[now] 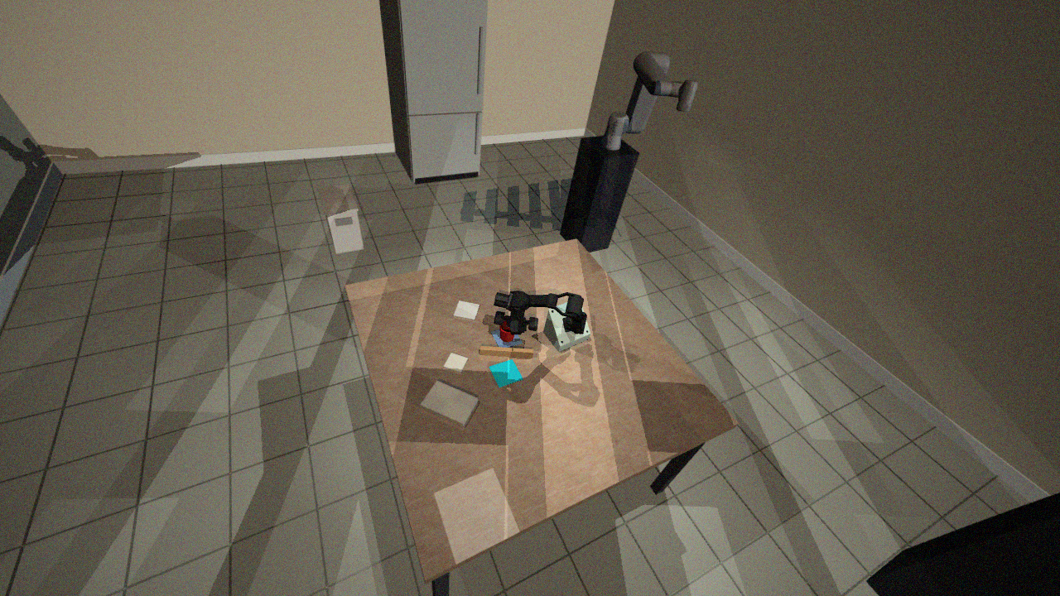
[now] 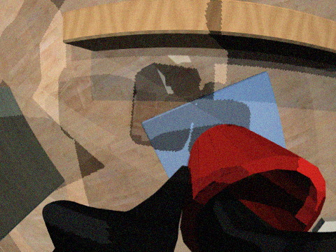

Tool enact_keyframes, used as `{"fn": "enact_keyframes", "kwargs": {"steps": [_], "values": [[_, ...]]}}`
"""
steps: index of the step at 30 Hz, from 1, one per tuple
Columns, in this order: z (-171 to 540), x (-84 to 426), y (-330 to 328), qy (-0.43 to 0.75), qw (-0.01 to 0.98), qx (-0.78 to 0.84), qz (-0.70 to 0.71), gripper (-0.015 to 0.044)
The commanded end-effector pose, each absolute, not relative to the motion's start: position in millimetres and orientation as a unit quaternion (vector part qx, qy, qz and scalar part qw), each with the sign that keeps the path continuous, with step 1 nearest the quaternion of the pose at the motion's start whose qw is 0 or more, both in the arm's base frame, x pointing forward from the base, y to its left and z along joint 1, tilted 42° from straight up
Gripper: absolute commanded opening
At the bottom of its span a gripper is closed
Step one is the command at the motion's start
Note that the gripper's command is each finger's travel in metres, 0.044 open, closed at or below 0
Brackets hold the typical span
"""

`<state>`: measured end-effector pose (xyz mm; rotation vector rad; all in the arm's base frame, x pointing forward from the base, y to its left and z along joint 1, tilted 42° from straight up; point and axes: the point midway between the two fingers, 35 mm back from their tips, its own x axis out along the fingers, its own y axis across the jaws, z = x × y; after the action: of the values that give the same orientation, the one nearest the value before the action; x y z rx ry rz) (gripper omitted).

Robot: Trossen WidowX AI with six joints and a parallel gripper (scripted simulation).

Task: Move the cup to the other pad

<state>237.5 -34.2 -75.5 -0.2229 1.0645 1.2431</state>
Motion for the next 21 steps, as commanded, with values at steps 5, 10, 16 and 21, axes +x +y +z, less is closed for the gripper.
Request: {"fn": "enact_keyframes", "kwargs": {"steps": [5, 10, 16, 21], "values": [[-67, 240, -43, 0.474, 0.678, -0.099, 0.553, 0.0000], [-52, 241, -57, 0.475, 0.678, -0.098, 0.553, 0.0000], [-35, 242, -71, 0.475, 0.678, -0.097, 0.553, 0.0000], [-28, 242, -77, 0.475, 0.678, -0.097, 0.553, 0.0000]]}}
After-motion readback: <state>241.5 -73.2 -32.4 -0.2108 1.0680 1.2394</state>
